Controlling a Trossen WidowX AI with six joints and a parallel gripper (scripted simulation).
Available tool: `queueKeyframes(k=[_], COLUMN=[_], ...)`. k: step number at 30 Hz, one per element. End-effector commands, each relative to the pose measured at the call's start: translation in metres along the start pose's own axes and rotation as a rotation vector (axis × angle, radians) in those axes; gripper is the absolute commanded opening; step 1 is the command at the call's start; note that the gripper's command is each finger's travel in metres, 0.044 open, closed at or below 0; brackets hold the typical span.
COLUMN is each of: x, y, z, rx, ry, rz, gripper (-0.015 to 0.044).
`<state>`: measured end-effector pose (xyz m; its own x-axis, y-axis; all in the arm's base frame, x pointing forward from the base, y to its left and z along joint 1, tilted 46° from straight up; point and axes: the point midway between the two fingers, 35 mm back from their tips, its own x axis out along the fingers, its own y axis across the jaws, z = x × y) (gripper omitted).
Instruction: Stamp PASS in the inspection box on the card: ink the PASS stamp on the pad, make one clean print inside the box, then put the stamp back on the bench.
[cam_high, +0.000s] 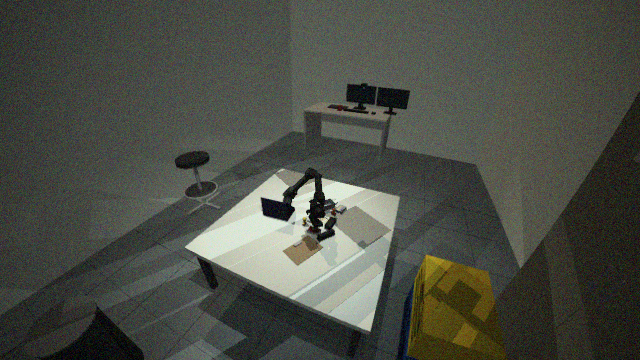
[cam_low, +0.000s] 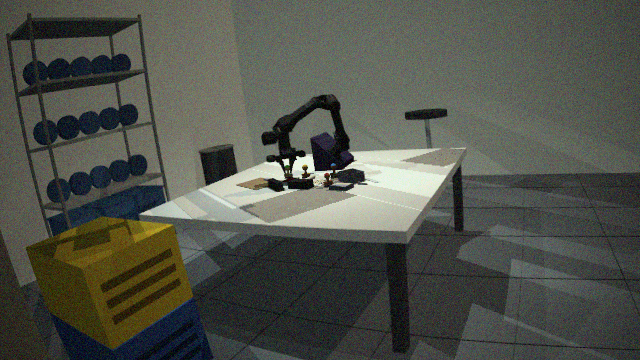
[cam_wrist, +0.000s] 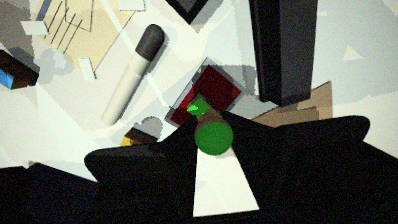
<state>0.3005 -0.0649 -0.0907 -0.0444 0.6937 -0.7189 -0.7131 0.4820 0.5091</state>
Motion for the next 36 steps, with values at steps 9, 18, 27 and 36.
queueKeyframes(k=[9, 18, 27, 36], x=[0.0072, 0.0088, 0.0106, 0.0113], y=[0.0015, 0.0015, 0.0016, 0.0016], z=[0.0000, 0.0000, 0.0000, 0.0000], rx=[0.007, 0.000, 0.000, 0.000], ry=[-0.002, -0.003, -0.003, -0.003], rz=[0.003, 0.003, 0.003, 0.003], gripper=[0.0000, 0.0000, 0.0000, 0.0000])
